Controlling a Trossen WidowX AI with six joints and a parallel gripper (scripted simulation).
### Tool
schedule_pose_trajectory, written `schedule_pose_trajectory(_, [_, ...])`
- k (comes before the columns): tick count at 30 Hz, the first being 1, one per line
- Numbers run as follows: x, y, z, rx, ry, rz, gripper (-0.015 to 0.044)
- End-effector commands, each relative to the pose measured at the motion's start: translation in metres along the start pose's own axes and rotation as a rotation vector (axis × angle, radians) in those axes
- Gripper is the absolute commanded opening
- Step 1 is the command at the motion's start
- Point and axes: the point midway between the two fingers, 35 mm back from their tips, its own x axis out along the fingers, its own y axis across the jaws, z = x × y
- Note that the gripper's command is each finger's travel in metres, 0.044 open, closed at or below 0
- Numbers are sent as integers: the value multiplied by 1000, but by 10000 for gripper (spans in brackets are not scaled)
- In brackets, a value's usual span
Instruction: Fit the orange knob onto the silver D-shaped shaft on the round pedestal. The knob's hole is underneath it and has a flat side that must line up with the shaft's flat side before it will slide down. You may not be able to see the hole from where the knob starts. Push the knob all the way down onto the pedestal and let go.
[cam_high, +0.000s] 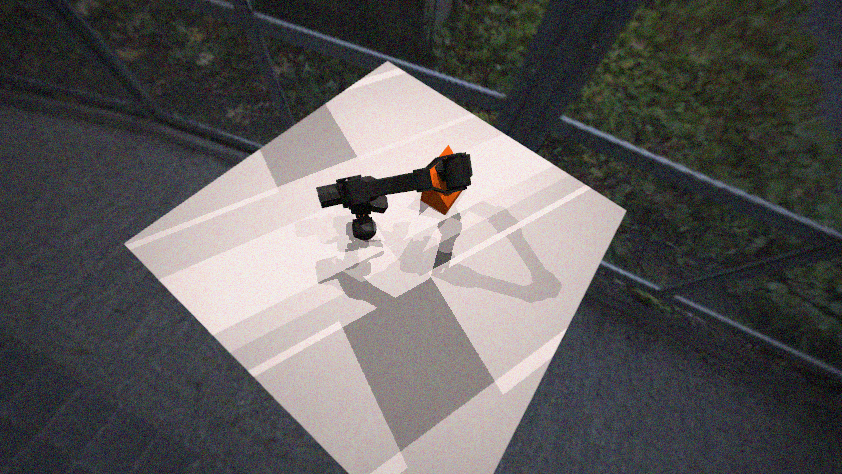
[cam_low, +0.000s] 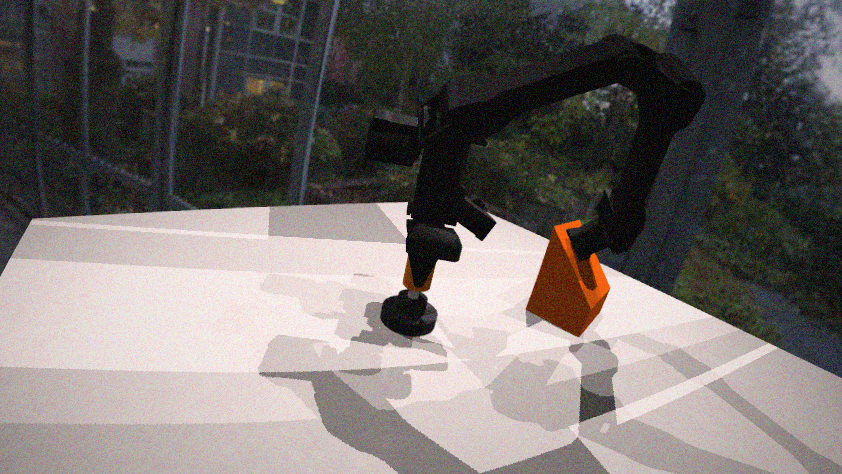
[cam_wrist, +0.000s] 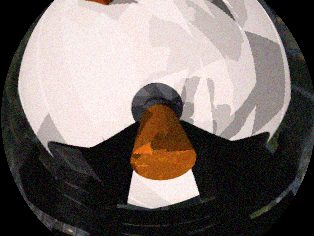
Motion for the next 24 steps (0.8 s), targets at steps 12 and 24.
schedule_pose_trajectory(12, [-1, 1, -2, 734, 5, -4, 0])
schedule_pose_trajectory(24, [0, 0, 0, 1559, 3, -6, 0])
